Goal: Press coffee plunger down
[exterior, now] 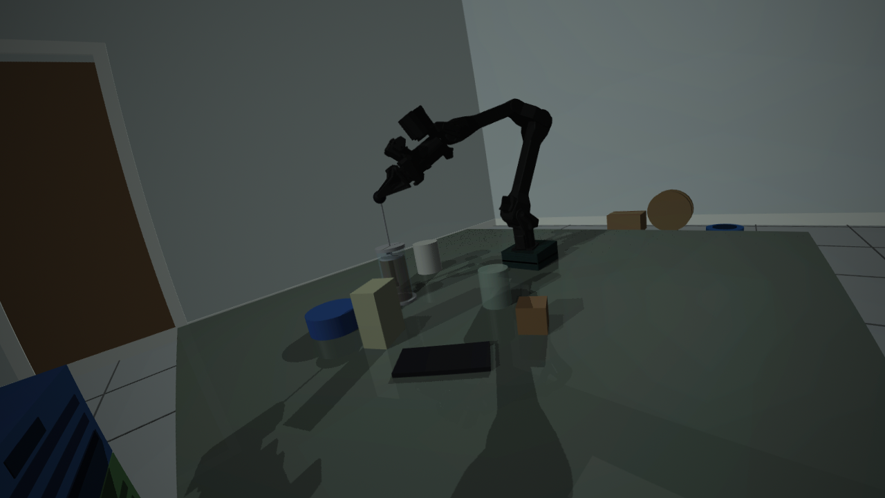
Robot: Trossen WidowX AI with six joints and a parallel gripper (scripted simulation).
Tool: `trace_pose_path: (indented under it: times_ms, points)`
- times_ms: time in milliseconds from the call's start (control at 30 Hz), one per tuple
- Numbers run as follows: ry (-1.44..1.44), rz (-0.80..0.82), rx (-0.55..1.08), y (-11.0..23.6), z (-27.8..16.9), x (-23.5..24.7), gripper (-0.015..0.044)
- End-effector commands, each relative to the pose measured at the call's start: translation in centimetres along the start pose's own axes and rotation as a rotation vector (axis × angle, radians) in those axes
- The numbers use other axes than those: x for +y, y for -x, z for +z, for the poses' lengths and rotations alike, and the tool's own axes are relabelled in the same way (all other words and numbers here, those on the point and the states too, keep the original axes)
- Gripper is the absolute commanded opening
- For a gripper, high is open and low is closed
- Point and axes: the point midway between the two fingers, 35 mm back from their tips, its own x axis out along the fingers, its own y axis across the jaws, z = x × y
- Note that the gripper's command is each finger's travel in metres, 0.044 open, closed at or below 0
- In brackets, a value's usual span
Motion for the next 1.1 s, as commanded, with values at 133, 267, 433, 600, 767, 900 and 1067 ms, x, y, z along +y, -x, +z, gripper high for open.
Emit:
trace_pose_path:
  times_ms: [133,267,433,600,767,900,1067]
  points:
    - [0.002,-0.001,-0.001,-0.1,0.0,0.0,0.0122]
    - [0.002,-0.001,-0.001,-0.3,-0.3,0.0,0.0122]
    - [0.002,-0.001,-0.002,-0.9,-0.9,0.0,0.0122]
    - [0.002,-0.001,-0.002,-1.4,-1.5,0.0,0.0122]
    - [0.002,-0.001,-0.002,-1.9,-2.2,0.0,0.0122]
    - [0.002,-0.001,-0.002,-2.3,-2.7,0.0,0.0122]
    - [0.002,-0.001,-0.002,-2.9,-3.4,0.0,0.0122]
